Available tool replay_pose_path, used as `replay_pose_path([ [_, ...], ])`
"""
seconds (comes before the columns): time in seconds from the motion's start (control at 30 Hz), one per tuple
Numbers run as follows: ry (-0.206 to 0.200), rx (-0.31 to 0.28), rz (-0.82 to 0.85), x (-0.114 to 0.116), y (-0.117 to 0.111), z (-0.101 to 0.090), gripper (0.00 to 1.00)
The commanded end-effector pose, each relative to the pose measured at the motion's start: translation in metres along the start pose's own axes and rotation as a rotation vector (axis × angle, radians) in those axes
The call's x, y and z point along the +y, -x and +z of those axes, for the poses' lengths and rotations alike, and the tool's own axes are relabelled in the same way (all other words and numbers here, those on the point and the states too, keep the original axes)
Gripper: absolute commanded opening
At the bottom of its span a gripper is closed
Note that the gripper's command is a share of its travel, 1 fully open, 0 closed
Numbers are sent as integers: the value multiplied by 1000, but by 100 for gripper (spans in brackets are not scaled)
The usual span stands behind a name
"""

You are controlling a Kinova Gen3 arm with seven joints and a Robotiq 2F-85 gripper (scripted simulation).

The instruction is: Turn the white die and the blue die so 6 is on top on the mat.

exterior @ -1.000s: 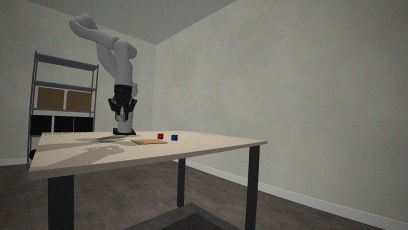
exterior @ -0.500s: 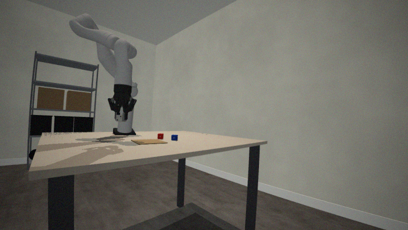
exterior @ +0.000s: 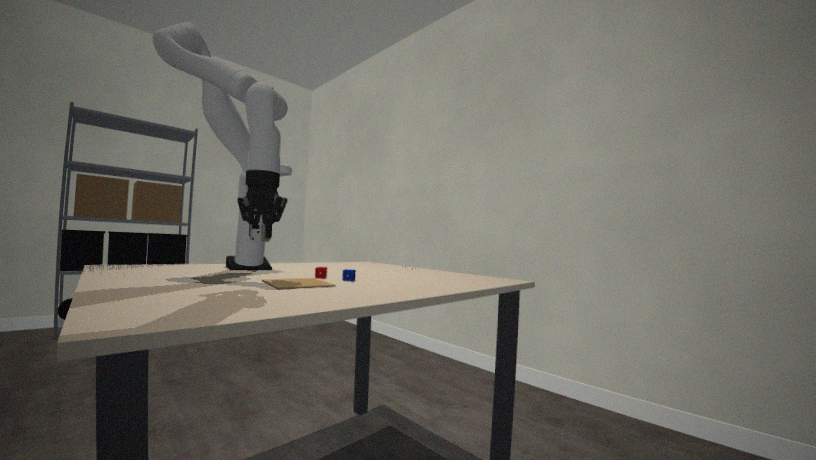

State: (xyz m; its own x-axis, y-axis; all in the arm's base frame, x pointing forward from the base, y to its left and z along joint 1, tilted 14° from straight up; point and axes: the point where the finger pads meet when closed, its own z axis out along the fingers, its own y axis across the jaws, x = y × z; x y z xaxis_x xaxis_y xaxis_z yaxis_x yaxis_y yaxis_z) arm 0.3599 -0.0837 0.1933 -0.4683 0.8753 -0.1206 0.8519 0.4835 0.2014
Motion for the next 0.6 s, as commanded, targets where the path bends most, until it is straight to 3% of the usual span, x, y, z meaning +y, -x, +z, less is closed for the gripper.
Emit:
replay_pose_path([
  [0.0, -2, -10, 59, 6, -20, -3, 26],
  [0.57, -2, -14, 420, 13, -89, -2, 26],
])
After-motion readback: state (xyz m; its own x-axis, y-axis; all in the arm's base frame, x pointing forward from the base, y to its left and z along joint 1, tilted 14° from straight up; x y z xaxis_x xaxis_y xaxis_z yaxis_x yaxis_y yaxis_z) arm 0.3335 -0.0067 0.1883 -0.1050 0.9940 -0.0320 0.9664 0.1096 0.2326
